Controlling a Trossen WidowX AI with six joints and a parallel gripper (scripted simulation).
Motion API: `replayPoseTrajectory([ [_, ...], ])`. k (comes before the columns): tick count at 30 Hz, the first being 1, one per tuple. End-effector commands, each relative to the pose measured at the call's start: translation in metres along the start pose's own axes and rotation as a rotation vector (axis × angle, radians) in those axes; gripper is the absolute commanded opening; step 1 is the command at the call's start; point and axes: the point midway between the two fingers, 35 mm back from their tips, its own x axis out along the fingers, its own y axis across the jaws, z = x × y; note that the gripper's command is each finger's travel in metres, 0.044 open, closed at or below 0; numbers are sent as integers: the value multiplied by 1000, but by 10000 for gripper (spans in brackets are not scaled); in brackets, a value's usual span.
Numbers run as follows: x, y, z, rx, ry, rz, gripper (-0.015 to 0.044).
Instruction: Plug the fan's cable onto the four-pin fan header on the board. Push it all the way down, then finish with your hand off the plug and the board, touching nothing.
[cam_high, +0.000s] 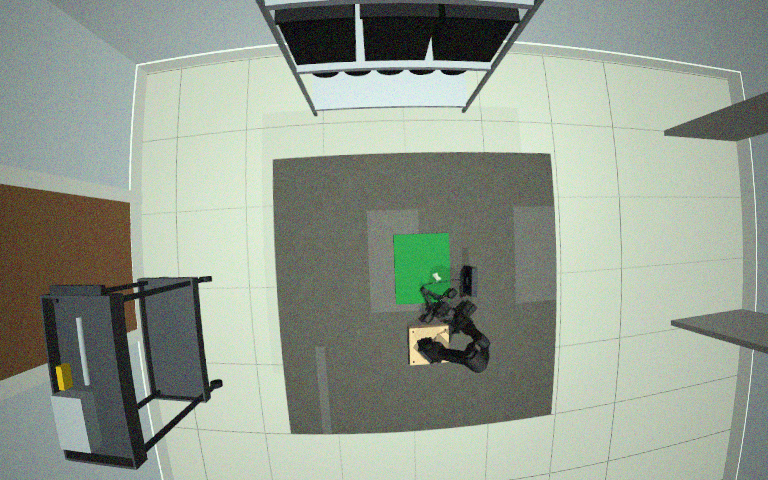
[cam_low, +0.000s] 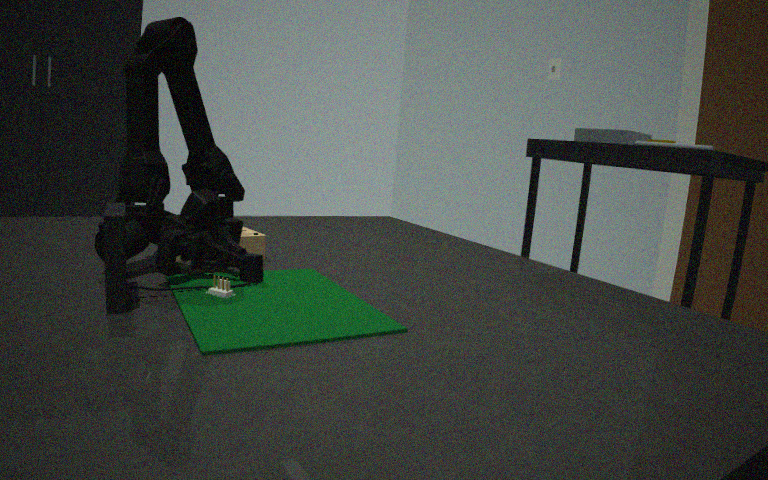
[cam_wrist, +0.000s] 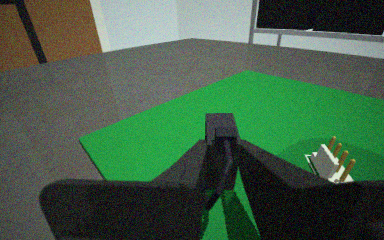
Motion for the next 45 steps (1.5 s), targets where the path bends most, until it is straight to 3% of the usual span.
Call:
replayPoseTrajectory([
  [1, 0, 0, 0, 2, 0, 0, 0],
  [17, 0, 0, 0, 2, 0, 0, 0],
  [23, 0, 0, 0, 0, 0, 0, 140],
  [45, 0, 0, 0, 0, 0, 0, 140],
])
